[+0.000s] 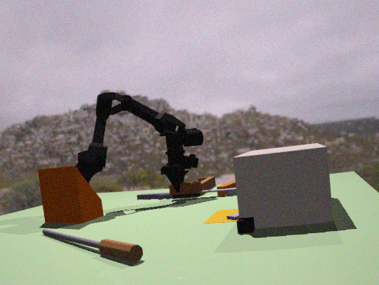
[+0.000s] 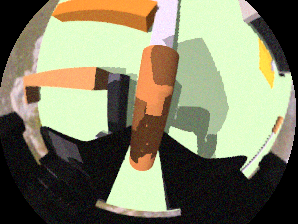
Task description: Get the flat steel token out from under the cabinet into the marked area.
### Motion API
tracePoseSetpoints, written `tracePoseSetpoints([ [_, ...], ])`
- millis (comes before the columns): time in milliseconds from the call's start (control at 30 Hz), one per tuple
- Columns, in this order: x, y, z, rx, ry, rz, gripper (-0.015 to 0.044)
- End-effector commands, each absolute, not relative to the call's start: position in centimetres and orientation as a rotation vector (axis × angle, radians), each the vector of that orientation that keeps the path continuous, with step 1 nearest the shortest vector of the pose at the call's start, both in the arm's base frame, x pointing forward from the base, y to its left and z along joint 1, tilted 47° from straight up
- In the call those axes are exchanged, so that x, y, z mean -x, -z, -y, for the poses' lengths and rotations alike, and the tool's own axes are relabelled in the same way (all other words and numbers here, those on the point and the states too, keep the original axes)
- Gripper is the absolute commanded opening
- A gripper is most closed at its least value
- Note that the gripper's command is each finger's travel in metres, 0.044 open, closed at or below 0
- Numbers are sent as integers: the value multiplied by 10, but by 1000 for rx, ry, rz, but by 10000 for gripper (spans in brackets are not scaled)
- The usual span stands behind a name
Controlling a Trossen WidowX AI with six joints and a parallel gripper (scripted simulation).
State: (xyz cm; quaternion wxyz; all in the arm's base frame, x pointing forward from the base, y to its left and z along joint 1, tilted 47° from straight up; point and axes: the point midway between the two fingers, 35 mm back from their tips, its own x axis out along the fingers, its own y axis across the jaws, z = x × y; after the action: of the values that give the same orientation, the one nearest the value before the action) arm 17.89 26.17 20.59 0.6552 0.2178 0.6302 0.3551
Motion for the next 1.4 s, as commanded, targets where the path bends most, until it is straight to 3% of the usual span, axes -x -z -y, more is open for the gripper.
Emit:
tracePoseSetpoints([
  [0, -181, -208, -262, -458, -834, -1394, 0],
  [1367, -181, -208, -262, -206, -1039, -1229, 0],
])
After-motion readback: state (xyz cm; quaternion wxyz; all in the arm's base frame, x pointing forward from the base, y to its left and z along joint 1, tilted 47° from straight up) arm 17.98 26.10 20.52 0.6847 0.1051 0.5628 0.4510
